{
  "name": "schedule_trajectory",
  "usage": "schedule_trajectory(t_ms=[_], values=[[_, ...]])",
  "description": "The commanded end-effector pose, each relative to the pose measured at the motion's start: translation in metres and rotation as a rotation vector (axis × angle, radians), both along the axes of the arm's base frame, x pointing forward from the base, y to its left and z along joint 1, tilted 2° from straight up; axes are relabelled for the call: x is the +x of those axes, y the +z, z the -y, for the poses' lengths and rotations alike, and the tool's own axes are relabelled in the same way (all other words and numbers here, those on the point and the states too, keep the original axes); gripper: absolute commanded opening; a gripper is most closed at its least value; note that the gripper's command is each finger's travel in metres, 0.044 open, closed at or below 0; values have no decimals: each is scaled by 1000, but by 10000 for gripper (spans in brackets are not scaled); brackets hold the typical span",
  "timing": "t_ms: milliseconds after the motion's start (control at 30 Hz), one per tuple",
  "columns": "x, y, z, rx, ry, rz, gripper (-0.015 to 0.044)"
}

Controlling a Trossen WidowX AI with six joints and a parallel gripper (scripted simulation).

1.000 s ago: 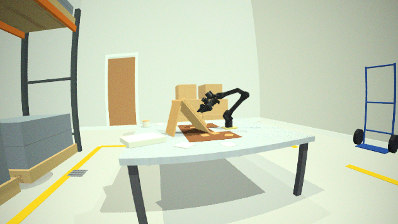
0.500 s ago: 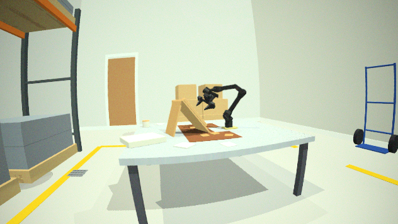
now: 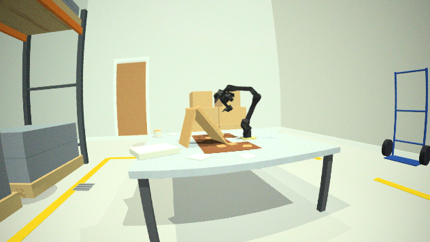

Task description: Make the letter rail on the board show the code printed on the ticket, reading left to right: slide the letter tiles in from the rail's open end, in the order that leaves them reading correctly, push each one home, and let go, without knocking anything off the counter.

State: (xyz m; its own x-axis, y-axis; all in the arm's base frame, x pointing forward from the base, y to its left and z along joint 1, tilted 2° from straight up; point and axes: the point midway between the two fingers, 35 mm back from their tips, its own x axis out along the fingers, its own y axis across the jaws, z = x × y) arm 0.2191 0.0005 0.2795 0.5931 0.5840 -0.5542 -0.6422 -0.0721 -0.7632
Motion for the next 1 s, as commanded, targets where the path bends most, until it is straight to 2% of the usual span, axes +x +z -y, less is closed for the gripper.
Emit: schedule_trajectory(t_ms=[0, 367, 633, 767, 967], values=[[-1, 8, -3, -27, 63, 46, 440], [-1, 8, -3, -31, 63, 40, 440], [15, 32, -26, -217, -21, -140, 440], [22, 51, -36, -275, -108, -150, 440], [23, 52, -37, -277, -113, -149, 440]])
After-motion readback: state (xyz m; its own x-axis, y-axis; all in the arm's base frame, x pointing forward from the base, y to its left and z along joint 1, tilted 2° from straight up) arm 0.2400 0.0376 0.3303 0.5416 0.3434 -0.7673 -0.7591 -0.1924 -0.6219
